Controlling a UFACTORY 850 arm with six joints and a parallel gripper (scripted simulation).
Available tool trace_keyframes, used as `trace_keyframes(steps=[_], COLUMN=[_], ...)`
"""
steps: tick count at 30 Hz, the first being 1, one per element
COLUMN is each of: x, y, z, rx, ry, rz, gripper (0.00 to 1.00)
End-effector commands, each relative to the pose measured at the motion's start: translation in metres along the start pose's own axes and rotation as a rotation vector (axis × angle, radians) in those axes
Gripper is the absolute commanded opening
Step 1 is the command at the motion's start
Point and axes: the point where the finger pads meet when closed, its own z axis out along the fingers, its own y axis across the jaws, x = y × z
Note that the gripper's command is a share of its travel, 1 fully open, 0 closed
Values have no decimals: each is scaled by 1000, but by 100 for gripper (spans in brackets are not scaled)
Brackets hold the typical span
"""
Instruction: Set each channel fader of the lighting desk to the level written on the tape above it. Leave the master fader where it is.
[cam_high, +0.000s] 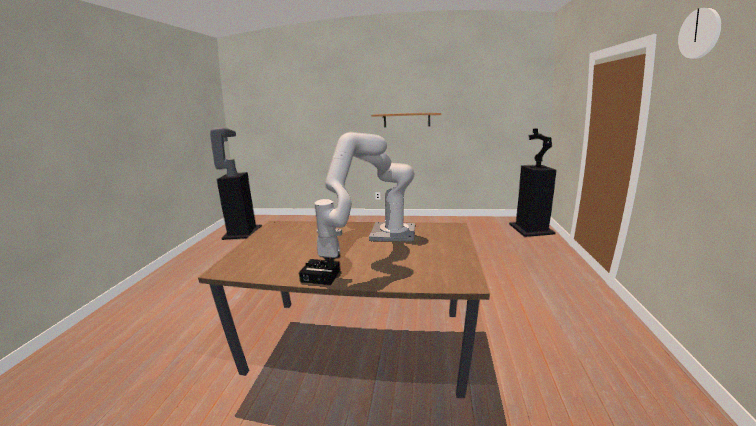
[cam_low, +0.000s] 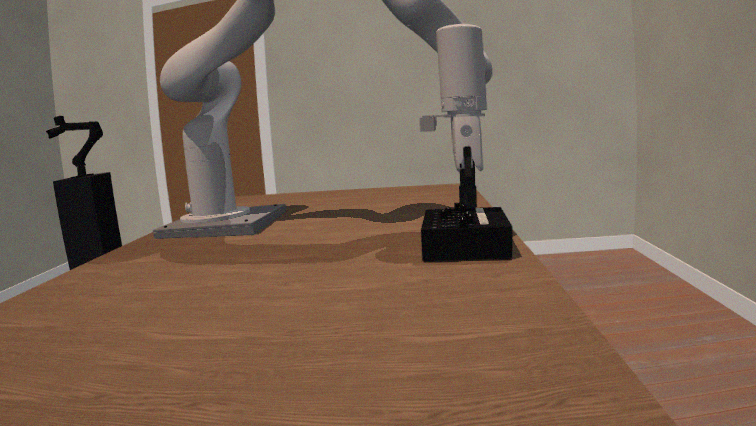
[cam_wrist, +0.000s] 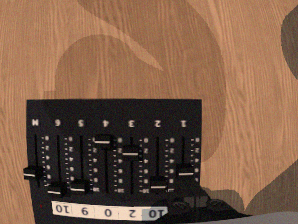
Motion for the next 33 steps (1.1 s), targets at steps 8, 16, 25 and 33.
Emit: trace_keyframes(steps=[8, 16, 25, 33], x=[4, 6, 8, 8], y=[0, 0, 0, 0], z=[-1, -1, -1, -1], rx=[1, 1, 1, 1], ry=[-2, -2, -2, -2], rz=[0, 0, 0, 0], gripper=[0, 0, 0, 0])
